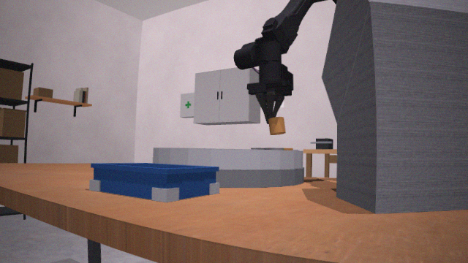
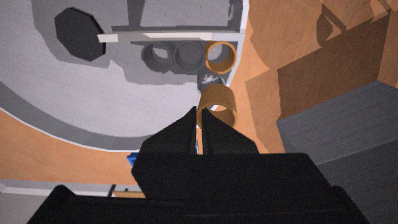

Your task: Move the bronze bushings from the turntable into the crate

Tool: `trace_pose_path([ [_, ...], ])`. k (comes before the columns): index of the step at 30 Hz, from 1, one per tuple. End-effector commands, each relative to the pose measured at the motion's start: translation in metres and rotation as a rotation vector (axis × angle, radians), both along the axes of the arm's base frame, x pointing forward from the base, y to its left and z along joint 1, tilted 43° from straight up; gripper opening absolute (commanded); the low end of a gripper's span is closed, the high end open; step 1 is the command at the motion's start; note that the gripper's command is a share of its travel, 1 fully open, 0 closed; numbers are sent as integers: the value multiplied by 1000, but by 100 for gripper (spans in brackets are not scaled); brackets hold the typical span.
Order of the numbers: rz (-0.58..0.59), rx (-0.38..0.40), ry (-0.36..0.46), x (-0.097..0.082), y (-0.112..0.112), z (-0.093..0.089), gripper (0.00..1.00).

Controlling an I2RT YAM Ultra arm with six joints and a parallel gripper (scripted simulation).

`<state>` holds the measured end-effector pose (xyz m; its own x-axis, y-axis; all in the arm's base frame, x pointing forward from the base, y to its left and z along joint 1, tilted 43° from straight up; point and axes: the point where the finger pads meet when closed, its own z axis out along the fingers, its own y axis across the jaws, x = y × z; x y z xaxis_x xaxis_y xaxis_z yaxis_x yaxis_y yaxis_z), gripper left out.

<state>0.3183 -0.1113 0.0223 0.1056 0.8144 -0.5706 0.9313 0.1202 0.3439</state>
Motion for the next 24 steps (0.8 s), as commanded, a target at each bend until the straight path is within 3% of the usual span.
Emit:
trace_pose_path([
  [1, 6, -16, -43, 8, 4, 17, 0],
  [9, 9, -18, -46, 11, 6, 17, 0],
  [11, 14, -19, -7, 9, 8, 5, 0],
  [24, 89, -55, 50, 19, 41, -16, 0],
])
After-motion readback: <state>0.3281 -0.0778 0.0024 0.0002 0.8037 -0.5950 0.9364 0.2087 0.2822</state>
